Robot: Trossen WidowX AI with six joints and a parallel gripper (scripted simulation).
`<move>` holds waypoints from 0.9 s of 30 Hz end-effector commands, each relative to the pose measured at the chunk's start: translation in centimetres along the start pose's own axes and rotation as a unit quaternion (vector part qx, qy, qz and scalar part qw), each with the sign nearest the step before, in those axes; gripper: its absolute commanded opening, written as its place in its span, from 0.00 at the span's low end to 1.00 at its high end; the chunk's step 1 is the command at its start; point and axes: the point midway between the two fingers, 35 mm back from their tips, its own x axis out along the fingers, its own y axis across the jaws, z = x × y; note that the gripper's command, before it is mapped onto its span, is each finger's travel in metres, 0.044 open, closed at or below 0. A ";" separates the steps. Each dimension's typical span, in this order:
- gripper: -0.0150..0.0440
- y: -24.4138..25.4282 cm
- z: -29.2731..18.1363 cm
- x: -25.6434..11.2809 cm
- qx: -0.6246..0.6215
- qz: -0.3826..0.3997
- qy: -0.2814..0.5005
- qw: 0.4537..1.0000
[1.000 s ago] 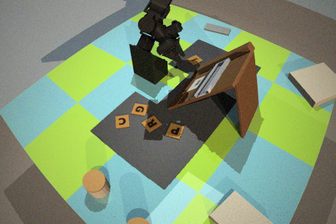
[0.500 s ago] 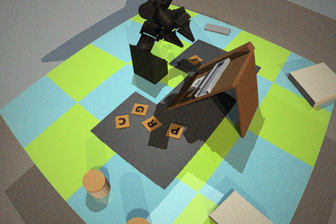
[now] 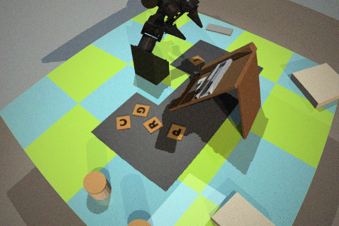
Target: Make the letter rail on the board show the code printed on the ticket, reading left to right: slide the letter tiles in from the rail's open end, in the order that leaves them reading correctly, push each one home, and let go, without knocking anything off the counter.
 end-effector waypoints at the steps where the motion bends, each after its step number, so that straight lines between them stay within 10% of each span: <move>1: 1.00 -0.1 0.0 -0.1 -0.007 0.002 0.002 1.000; 21: 1.00 0.1 -3.0 -1.4 -0.007 0.002 0.002 1.000; 27: 0.83 0.2 -3.9 -0.8 0.068 0.023 -0.002 0.997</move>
